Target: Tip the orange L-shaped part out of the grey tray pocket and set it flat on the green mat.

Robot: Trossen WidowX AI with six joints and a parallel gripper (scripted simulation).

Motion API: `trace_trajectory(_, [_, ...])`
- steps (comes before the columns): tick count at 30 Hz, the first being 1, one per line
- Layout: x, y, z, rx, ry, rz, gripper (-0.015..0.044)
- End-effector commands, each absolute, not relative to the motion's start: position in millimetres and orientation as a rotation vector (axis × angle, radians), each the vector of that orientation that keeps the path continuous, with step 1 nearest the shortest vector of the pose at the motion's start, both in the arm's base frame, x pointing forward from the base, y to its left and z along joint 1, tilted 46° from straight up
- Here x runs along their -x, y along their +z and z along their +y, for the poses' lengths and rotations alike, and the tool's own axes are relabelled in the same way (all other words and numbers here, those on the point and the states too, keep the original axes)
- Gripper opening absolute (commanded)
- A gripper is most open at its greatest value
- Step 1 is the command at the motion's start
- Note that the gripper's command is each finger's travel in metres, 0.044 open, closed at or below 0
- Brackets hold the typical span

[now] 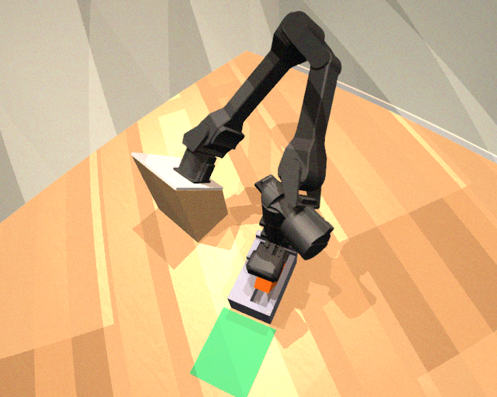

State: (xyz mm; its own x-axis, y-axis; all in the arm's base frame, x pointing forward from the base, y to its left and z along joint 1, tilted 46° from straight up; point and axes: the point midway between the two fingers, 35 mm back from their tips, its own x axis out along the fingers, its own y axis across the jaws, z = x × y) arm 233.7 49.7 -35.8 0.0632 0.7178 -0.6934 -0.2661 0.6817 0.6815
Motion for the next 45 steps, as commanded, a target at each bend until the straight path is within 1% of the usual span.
trace_trajectory(1, [-231.5, -38.0, 50.0, -0.431, 0.772, 1.319, 0.018])
trace_trajectory(19, [-228.3, -19.2, 46.3, -0.431, 0.77, 1.32, 0.018])
trace_trajectory(23, [-231.8, -3.6, 21.0, -0.424, 0.761, 1.323, 0.018])
trace_trajectory(27, [-227.8, 30.9, -21.9, -0.426, 0.765, 1.323, 0.018])
trace_trajectory(29, [-225.6, 38.5, -29.7, -0.428, 0.768, 1.322, 0.018])
trace_trajectory(45, [-226.3, 35.8, -27.6, -0.439, 0.761, 1.321, 0.018])
